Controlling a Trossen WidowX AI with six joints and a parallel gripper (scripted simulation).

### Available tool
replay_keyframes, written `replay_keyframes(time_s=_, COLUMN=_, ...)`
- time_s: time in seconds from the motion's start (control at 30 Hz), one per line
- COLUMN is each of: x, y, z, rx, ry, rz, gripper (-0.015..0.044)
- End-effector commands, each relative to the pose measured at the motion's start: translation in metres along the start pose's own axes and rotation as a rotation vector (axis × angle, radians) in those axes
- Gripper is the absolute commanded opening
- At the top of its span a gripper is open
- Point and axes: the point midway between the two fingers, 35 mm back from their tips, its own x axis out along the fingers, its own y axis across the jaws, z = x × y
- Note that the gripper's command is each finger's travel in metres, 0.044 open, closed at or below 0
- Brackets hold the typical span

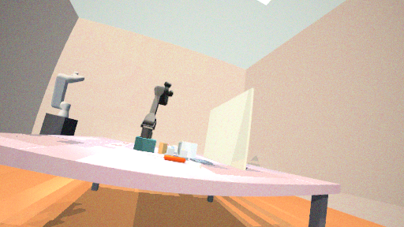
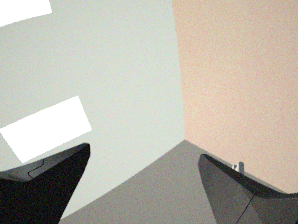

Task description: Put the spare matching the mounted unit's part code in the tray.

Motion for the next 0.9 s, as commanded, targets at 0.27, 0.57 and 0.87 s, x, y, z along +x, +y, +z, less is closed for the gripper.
replay_keyframes(time_s=0.27, x=-0.009, y=-0.001, z=0.021, rx=-0.073, ry=-0.049, rz=-0.027, gripper=0.0440)
replay_keyframes(time_s=0.57, x=-0.049, y=-0.014, z=0.126, rx=-0.329, ry=-0.302, rz=-0.298, gripper=0.0440)
replay_keyframes(time_s=0.87, x=-0.114, y=-0.010, z=0.211, rx=-0.514, ry=-0.511, rz=-0.589, gripper=0.0440)
